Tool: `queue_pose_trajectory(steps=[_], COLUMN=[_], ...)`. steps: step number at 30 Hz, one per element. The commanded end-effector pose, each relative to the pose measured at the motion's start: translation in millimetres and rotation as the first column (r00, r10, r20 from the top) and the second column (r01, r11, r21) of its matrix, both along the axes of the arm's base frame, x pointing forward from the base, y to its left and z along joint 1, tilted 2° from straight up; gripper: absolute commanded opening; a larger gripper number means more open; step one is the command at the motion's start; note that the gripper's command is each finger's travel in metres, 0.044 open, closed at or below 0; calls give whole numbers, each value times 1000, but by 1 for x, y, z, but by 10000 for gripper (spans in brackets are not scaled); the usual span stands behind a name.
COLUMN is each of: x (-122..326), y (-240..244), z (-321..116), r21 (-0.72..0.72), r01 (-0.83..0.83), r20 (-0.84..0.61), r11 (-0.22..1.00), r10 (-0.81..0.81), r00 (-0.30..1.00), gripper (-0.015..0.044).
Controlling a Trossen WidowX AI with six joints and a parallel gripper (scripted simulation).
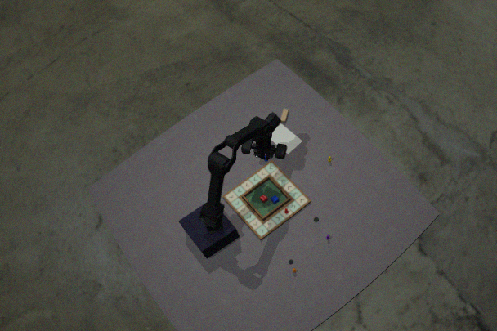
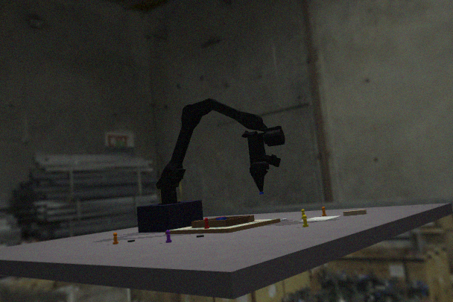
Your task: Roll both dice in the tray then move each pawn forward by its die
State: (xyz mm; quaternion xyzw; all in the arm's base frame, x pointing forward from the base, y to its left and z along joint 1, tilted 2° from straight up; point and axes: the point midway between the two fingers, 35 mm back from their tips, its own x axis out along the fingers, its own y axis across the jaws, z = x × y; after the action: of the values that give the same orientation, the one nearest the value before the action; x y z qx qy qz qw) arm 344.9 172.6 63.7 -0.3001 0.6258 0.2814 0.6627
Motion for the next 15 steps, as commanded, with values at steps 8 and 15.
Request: queue_pose_trajectory(steps=[8, 15], x=[-22, -27], y=[-3, -3], z=[-37, -51], r21=[-3, -4], r01=[4, 4], r20=[-2, -2], r11=[1000, 1000], r10=[-4, -4], r00=[1000, 1000], gripper=[0, 0])
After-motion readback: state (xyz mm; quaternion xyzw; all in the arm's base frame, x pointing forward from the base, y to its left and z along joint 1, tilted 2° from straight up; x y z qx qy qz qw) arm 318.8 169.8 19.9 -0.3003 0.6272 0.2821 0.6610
